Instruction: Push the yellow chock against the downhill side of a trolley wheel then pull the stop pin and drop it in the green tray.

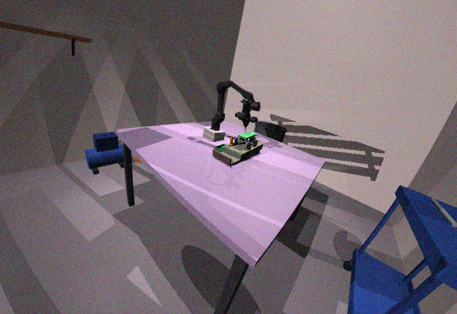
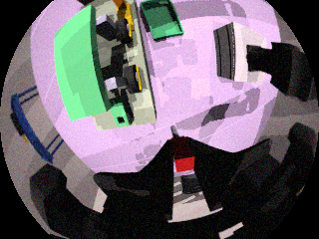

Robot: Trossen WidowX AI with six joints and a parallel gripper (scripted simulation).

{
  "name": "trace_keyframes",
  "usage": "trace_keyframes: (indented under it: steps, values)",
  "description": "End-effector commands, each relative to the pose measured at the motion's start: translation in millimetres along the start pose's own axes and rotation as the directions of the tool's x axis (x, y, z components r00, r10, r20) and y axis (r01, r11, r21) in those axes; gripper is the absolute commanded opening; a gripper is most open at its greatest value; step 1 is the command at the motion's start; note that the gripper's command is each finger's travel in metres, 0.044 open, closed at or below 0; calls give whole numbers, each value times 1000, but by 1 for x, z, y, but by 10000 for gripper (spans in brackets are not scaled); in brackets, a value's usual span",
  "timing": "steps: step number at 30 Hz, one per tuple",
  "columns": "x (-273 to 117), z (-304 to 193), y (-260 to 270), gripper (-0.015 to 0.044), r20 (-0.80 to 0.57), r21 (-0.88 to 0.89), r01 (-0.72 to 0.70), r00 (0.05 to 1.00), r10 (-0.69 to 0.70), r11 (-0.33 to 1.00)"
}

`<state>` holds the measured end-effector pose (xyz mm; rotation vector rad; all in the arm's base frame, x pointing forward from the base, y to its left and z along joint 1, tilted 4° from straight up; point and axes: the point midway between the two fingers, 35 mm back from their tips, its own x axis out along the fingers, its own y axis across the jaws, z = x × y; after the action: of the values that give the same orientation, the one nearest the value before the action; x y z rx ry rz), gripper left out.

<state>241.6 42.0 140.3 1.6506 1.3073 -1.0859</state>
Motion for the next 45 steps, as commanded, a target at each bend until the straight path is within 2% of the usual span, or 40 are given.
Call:
trace_keyframes:
  steps: [1,45]
  values:
    - [-2,13,0,0,-1,-1,0,1000,0,1000]
    - [-26,185,-1,0,16,-1,2,1000,-2,1000]
